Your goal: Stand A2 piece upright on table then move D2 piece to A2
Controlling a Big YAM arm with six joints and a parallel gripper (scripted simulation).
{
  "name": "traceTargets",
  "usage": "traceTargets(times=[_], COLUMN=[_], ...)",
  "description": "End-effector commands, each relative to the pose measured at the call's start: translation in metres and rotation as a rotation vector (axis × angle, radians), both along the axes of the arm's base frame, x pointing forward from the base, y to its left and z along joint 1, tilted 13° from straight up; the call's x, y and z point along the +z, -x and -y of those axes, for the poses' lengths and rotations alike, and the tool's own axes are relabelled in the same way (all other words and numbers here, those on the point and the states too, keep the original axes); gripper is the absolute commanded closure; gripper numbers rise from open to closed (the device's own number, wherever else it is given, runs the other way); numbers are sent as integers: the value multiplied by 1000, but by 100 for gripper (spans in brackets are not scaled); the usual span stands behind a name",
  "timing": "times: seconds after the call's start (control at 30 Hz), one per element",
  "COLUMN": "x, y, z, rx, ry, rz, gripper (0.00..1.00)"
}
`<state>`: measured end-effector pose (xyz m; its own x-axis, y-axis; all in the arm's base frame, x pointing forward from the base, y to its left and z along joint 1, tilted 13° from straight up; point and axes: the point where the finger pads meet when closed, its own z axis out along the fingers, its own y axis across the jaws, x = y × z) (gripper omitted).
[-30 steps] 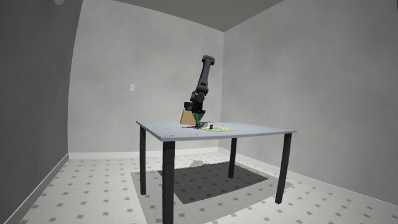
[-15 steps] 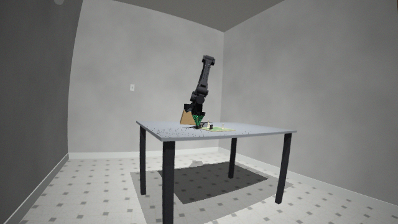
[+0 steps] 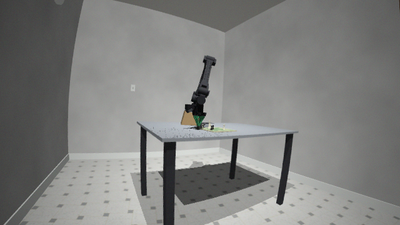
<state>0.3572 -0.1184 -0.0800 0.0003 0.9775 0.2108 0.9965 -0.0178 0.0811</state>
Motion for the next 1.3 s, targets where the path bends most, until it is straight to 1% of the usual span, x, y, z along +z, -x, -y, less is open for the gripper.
traceTargets(times=[0.0, 1.27], x=[6, 8], y=[-5, -8], z=[1, -2], rx=[-4, -1], ry=[11, 10], rz=[25, 23], gripper=[100, 100])
